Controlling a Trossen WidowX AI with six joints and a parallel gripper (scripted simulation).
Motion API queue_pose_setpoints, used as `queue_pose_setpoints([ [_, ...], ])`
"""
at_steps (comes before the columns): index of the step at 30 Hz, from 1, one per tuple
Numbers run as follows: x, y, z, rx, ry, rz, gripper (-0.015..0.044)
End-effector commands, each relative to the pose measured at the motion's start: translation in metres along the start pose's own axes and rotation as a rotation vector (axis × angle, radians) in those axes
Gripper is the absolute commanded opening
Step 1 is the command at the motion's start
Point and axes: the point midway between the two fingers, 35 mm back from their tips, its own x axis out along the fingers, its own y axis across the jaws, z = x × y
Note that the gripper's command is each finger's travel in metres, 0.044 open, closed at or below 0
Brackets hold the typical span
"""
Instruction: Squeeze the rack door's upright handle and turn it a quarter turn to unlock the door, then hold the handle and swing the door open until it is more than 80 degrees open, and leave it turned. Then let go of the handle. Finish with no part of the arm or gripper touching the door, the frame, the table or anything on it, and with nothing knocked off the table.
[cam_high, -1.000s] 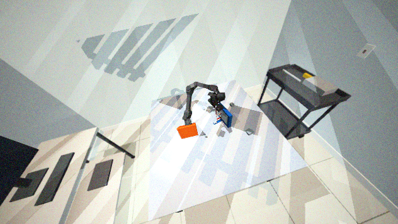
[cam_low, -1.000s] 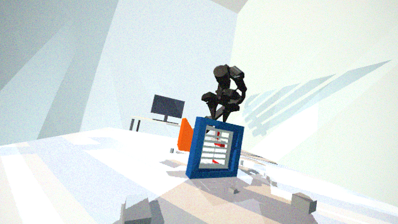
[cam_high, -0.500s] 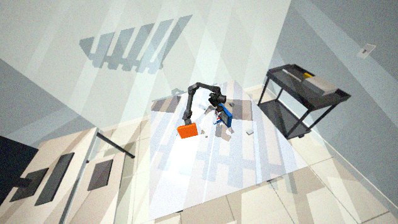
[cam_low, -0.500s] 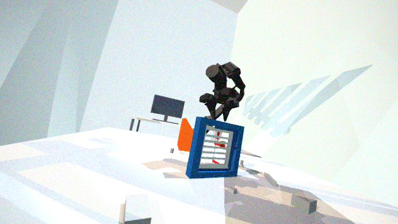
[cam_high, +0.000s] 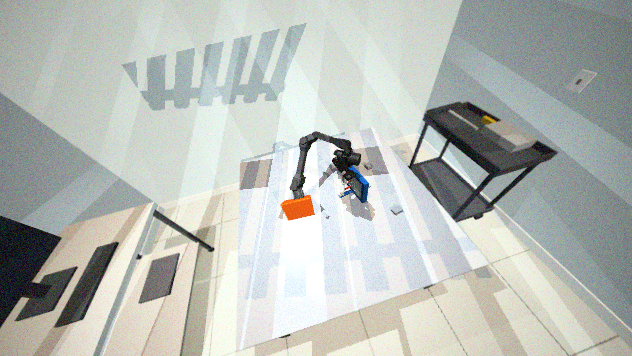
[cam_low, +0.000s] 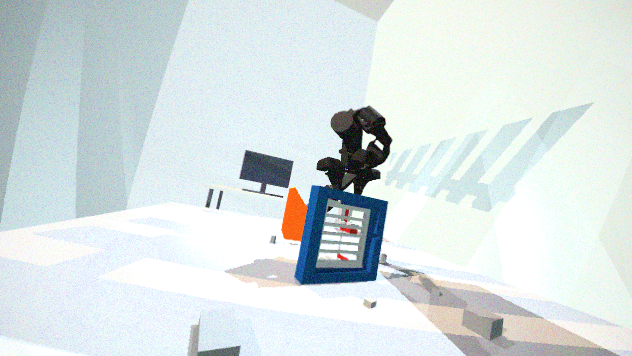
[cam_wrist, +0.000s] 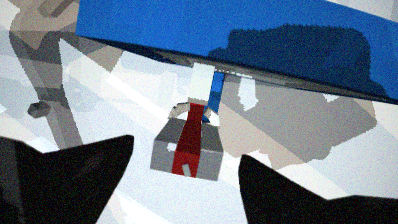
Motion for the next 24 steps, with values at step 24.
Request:
queue_pose_setpoints([
  [24,0.039,0.000,-0.002,0.000,0.089,-0.043,0.0267],
])
